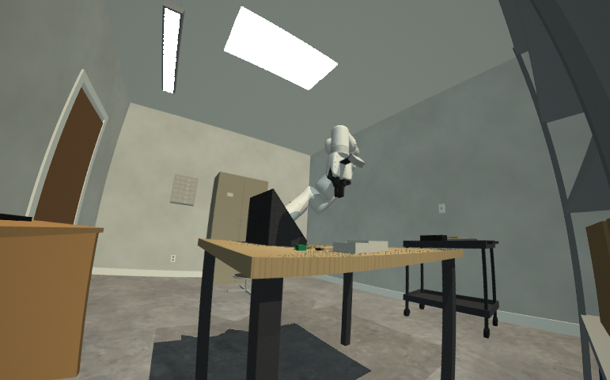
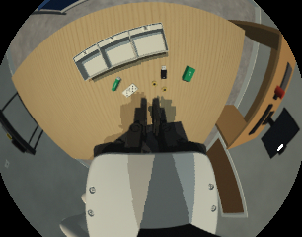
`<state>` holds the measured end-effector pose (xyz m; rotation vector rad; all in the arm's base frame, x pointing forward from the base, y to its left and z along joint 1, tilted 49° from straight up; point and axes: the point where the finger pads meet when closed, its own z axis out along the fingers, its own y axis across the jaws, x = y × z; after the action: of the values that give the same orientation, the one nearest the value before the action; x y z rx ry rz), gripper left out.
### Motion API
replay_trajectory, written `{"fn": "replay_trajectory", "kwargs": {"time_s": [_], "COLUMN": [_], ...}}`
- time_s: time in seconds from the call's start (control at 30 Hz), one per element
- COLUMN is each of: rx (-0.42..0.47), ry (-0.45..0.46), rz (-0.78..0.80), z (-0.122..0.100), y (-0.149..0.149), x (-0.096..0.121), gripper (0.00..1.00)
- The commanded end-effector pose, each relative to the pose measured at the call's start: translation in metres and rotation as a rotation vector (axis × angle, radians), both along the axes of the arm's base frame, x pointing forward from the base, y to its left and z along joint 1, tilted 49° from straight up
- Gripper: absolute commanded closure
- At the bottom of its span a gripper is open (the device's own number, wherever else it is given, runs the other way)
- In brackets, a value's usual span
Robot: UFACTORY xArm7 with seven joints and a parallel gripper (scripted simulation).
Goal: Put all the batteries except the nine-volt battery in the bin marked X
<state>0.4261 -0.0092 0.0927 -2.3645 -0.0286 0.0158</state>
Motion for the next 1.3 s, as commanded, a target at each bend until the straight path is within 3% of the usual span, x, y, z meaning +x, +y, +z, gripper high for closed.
{"fn": "replay_trajectory", "kwargs": {"time_s": [0.0,0.1,0.2,0.73,0.9,1.13,1.27], "rx": [0.033,0.033,0.068,0.068,0.077,0.078,0.078], "ry": [-0.001,-0.001,-0.002,-0.002,-0.140,-0.148,-0.148], "rz": [0.049,0.049,0.088,0.088,0.219,0.227,0.227], "z": [-0.013,-0.013,-0.022,-0.022,-0.040,-0.066,-0.073], "y": [-0.016,-0.016,-0.027,-0.027,0.000,0.038,0.049], "x": [-0.020,-0.020,-0.039,-0.039,-0.013,0.024,0.034], "gripper": [0.93,0.93,0.93,0.93,0.93,0.93,0.93]}}
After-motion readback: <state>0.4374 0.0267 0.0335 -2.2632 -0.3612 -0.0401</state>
